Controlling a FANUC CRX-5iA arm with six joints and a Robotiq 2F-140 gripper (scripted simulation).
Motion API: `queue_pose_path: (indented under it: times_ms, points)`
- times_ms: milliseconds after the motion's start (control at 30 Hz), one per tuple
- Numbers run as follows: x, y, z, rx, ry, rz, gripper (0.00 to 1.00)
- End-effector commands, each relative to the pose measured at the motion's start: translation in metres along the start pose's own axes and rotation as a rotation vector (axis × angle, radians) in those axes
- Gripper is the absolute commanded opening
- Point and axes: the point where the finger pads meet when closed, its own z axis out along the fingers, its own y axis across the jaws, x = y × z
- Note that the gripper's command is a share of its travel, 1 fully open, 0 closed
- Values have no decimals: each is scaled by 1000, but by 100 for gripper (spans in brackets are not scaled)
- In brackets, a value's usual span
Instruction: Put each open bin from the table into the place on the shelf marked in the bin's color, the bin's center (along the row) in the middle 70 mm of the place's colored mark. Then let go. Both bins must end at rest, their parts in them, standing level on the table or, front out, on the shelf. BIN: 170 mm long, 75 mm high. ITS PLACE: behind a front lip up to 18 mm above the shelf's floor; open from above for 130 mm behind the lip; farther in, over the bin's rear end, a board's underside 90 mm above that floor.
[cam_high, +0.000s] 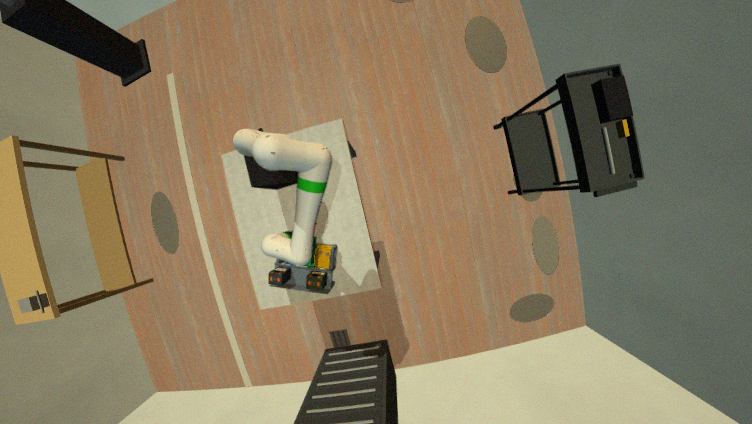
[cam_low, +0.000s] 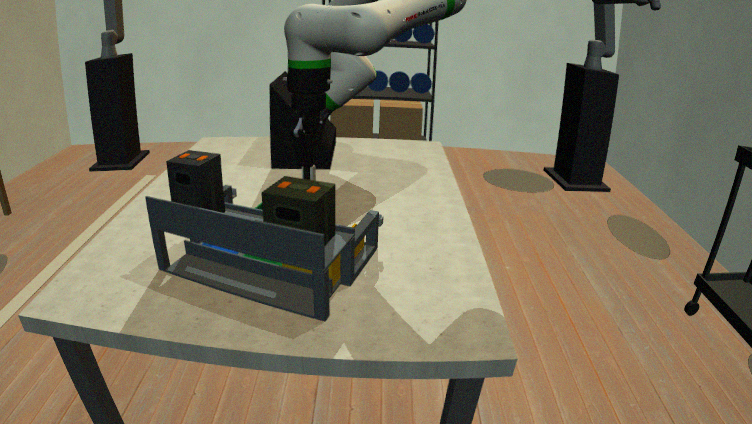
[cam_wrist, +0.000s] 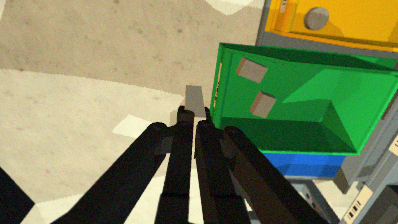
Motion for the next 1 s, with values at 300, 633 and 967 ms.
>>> queue_pose_path:
  times_ms: [300, 633, 967]
  points:
    - [0, 0, 30, -1, 0, 0, 0]
    - [0, 0, 47, -1, 0, 0, 0]
    - [0, 0, 50, -1, 0, 0, 0]
